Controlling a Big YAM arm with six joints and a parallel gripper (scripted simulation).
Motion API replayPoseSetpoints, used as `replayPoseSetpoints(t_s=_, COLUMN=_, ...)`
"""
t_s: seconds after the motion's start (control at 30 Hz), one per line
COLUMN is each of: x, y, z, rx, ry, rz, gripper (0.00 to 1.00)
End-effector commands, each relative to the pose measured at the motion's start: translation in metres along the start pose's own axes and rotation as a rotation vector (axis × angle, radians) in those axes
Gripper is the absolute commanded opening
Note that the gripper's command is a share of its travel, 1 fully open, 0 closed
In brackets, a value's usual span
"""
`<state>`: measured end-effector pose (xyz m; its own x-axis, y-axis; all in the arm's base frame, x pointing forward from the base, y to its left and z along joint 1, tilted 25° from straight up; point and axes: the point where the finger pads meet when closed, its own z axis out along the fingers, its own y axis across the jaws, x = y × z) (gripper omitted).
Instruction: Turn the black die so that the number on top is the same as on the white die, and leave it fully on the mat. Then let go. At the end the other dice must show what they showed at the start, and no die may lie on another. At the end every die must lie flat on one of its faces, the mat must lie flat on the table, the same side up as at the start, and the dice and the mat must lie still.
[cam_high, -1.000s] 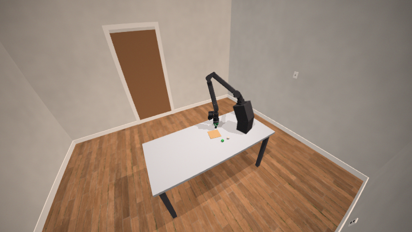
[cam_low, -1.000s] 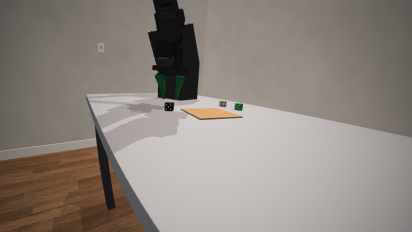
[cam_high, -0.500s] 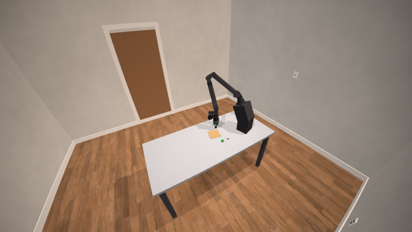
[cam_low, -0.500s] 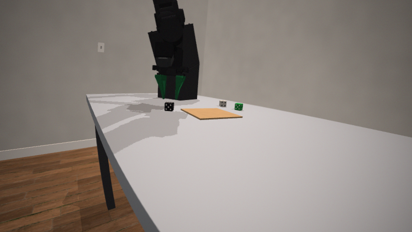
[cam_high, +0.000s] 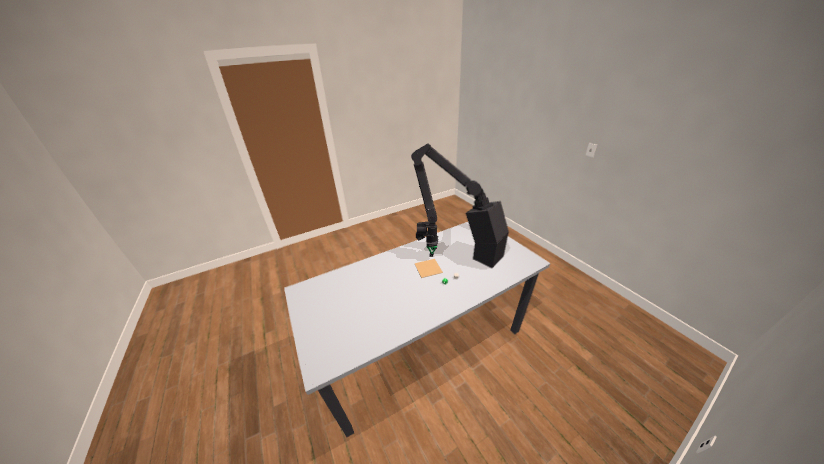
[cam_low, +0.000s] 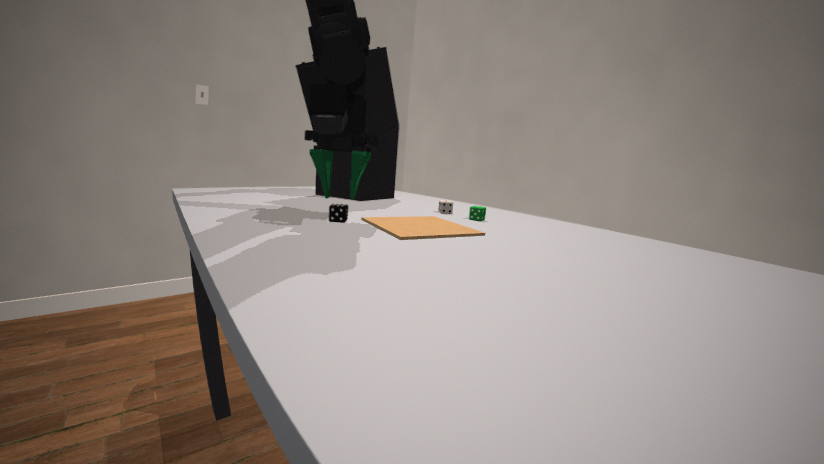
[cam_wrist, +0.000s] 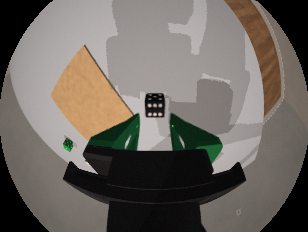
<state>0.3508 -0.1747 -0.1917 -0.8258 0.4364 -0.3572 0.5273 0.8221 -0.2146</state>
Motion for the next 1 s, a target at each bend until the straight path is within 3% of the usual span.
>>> replayPoseSetpoints(t_s=0.0, x=-0.0030, y=-0.0031, z=0.0032, rx=0.001, ry=-0.003, rz=-0.005, gripper=0.39)
replayPoseSetpoints(t_s=0.97, x=-0.0001, y=-0.0042, z=0.0021, rx=0.002, ry=0.006, rz=-0.006, gripper=0.39)
